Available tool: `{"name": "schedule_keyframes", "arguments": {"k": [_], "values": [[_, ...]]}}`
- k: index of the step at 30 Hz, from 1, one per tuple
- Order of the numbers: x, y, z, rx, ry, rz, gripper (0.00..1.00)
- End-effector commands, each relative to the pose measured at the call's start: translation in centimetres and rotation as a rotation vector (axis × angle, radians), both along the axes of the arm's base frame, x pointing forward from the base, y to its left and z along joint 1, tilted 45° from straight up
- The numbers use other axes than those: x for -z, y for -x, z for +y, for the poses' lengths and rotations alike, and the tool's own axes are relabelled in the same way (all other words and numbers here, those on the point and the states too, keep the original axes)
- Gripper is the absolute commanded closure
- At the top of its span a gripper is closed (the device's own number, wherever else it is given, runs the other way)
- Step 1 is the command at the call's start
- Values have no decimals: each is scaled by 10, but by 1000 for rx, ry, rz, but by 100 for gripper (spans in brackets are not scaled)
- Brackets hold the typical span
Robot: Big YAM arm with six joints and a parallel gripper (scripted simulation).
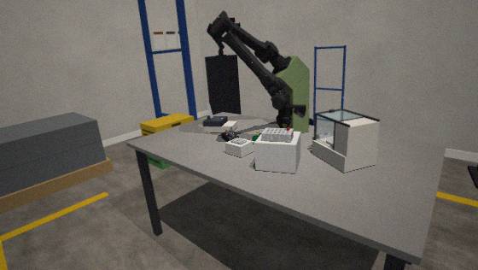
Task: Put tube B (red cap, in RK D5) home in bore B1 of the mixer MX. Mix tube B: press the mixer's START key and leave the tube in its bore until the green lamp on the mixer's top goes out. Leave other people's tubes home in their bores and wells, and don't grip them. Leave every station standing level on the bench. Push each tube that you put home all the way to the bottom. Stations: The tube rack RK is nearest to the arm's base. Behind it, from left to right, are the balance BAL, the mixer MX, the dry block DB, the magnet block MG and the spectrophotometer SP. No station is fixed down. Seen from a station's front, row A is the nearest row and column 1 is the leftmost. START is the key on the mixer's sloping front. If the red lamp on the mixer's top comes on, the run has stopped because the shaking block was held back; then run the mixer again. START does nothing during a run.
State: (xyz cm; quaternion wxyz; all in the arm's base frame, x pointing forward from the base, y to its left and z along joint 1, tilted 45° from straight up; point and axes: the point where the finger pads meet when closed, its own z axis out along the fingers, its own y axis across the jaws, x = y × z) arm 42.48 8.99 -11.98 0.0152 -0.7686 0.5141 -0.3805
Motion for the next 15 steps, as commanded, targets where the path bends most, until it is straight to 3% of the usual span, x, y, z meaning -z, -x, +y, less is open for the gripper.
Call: {"name": "schedule_keyframes", "arguments": {"k": [1, 4, 12, 15], "values": [[5, -5, -2, -12, 4, -1, 100], [-4, -5, 11, -38, -3, -18, 100], [-4, -6, 5, -23, -4, -20, 100], [6, -6, -4, -7, 4, -1, 100]]}}
